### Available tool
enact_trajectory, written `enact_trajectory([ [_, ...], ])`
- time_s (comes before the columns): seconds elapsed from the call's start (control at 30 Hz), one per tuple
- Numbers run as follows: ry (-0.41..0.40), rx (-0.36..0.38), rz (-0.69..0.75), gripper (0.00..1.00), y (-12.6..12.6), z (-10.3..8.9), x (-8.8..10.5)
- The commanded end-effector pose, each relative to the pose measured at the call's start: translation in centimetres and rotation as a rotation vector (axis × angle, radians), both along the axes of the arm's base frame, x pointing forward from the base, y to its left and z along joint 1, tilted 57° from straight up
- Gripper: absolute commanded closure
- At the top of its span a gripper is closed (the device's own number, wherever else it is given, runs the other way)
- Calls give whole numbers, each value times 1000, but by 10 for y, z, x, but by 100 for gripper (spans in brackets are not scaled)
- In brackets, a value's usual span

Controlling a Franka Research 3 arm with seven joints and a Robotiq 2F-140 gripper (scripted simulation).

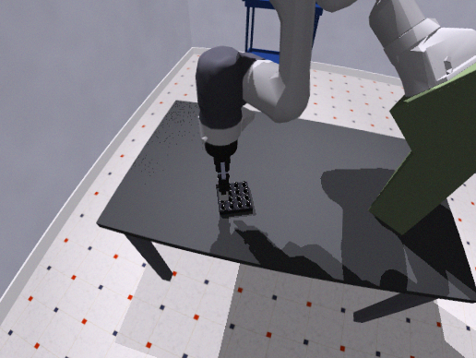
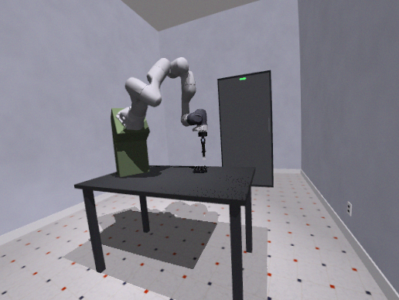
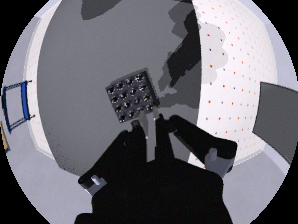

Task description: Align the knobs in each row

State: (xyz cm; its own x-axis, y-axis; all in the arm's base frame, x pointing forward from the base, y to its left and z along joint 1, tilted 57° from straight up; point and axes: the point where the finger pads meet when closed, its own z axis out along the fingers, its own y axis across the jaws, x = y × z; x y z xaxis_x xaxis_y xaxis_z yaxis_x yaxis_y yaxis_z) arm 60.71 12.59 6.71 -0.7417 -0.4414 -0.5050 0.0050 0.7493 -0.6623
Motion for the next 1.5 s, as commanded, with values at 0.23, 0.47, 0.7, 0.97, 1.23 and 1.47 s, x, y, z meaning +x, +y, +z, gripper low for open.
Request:
enact_trajectory([
  [0.23,-2,5,1,88,2,-1,0],
  [0.47,-3,4,0,88,2,-2,0],
  [0.7,-5,2,-3,88,0,-3,2],
  [0.97,-5,2,-4,88,-4,-7,8],
  [1.23,-5,2,-4,88,-8,-12,14],
  [1.47,-5,2,-4,88,-13,-16,20],
])
